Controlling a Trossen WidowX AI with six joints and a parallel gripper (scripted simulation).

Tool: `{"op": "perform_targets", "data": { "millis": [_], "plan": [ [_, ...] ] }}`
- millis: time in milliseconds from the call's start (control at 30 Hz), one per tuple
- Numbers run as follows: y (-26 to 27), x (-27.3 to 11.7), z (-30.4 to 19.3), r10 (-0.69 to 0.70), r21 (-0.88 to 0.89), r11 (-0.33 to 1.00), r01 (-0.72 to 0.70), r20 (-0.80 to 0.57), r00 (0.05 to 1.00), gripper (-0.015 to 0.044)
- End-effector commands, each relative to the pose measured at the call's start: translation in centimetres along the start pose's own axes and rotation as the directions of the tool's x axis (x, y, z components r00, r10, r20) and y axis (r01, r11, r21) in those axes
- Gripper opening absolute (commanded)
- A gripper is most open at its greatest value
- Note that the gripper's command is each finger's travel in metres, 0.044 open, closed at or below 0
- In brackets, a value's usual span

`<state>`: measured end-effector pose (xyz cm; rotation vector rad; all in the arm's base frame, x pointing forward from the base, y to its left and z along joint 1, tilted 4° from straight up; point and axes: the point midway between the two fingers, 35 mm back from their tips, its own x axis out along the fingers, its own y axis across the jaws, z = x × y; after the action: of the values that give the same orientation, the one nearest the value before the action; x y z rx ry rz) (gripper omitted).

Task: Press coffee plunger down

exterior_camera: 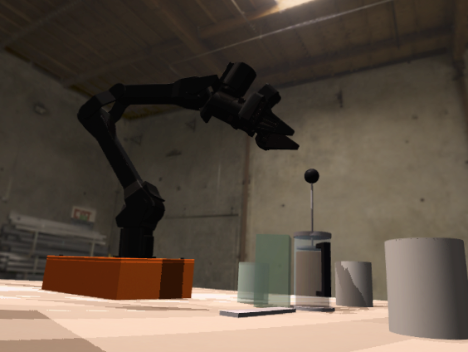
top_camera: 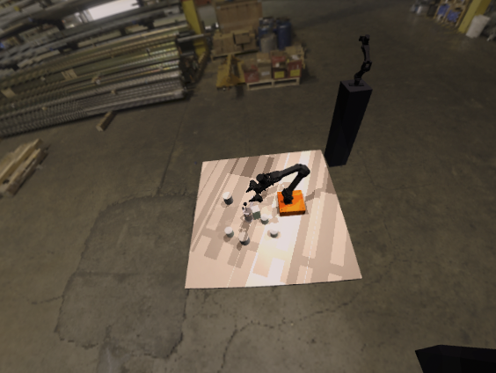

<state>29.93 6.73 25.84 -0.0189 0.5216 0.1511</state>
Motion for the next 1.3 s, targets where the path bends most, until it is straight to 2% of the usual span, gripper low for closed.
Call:
{"op": "perform_targets", "data": {
  "millis": [0,1133,1267],
  "plan": [
    [0.1,2.5,-3.6,-0.008,-0.087,0.996,0.007,-0.014,1.0,0.044],
    [0.3,6.6,-4.4,-0.002,-0.09,0.996,0.001,-0.012,1.0,0.044],
    [0.3,6.6,-4.4,-0.002,-0.09,0.996,0.001,-0.012,1.0,0.0335]
  ]
}}
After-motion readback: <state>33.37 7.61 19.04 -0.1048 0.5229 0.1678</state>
